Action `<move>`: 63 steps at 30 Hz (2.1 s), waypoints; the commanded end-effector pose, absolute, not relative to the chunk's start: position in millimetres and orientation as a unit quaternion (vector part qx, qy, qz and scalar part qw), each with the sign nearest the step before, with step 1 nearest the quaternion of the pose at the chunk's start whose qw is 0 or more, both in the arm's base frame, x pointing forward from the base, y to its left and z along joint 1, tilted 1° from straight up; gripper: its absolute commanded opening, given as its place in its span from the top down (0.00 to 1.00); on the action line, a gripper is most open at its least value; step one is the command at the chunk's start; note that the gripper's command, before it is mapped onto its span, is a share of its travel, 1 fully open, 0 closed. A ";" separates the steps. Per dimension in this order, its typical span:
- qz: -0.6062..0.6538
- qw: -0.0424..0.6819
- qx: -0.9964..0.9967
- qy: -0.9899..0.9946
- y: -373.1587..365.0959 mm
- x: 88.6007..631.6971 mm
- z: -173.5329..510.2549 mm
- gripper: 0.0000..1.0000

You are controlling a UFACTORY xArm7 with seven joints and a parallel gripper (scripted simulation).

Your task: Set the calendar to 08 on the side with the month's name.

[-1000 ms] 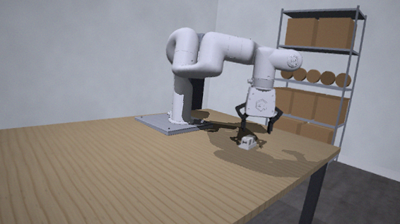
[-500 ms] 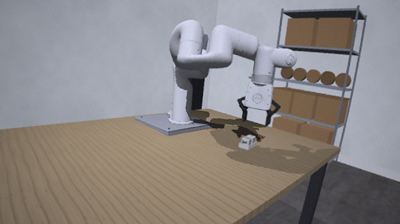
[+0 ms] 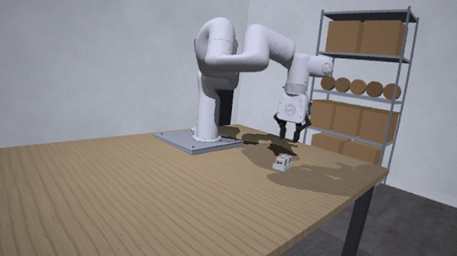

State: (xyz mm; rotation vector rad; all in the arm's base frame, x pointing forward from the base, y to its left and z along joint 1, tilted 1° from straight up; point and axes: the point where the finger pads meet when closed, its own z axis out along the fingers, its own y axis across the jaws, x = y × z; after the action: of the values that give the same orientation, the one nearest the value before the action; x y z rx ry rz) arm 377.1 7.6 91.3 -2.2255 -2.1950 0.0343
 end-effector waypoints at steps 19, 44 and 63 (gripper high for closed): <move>0.010 0.006 -0.712 -0.702 8.3 377.6 92.6 0.51; 0.010 0.006 -0.712 -0.702 8.3 377.4 86.0 0.51; 0.010 0.006 -0.712 -0.702 8.5 376.7 61.2 0.51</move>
State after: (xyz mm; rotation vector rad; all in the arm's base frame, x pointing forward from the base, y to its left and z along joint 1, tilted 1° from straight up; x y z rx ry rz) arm 376.0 8.2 65.1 -2.2258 -2.1956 0.0341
